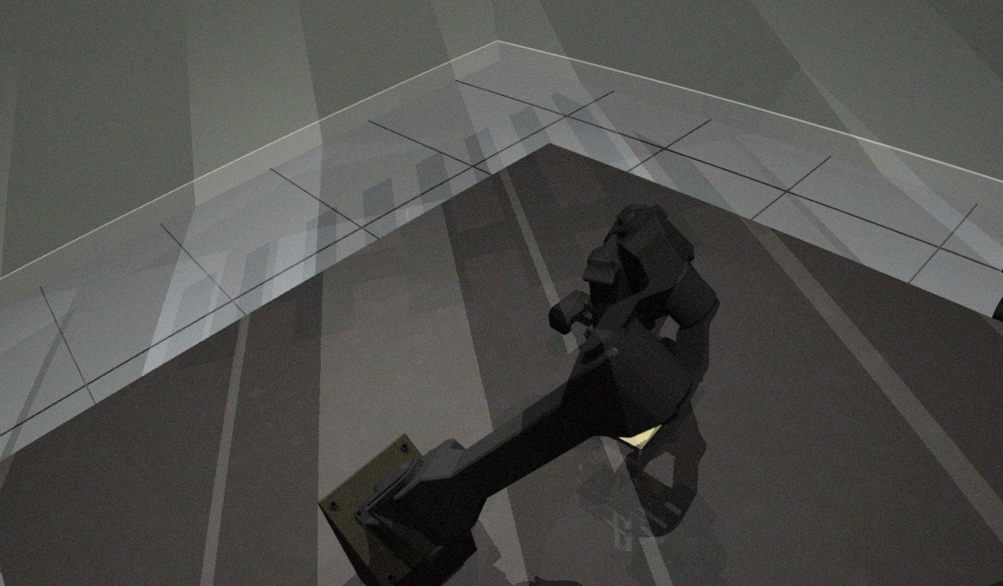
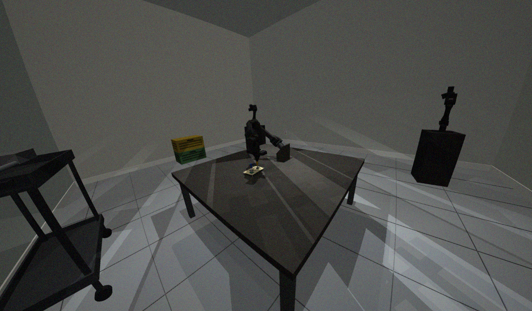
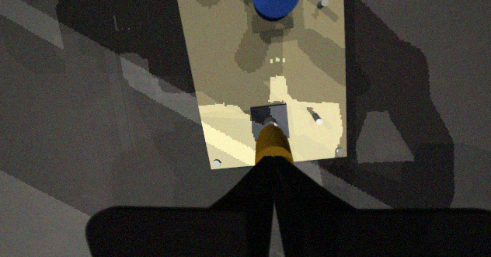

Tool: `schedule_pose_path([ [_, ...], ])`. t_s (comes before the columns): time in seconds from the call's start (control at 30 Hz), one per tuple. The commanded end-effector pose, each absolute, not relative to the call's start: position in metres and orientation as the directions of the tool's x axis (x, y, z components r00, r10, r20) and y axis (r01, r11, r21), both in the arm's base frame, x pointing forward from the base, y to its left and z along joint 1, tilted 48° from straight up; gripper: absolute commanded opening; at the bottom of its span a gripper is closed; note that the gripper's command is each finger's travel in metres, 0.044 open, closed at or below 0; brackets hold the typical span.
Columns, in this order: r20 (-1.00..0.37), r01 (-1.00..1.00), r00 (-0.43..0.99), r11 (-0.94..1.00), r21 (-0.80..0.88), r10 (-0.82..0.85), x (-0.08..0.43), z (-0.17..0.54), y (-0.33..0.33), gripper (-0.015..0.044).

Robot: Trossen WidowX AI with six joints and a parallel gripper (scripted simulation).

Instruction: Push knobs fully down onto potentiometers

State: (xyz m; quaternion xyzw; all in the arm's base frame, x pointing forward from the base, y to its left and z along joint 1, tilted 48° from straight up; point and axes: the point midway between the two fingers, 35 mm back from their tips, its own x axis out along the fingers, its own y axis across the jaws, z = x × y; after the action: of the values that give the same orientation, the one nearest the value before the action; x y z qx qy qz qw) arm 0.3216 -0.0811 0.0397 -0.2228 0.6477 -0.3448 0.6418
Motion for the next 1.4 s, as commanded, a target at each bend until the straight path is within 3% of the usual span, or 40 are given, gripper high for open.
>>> schedule_pose_path([
  [0.0, -0.676, 0.161, -0.079, 0.659, -0.734, -0.733, 0.3219, 0.0365, -0.0871, 0.0000],
  [1.37, -0.675, 0.161, -0.079, 0.659, -0.735, -0.733, 0.3209, 0.0284, -0.0960, 0.0000],
])
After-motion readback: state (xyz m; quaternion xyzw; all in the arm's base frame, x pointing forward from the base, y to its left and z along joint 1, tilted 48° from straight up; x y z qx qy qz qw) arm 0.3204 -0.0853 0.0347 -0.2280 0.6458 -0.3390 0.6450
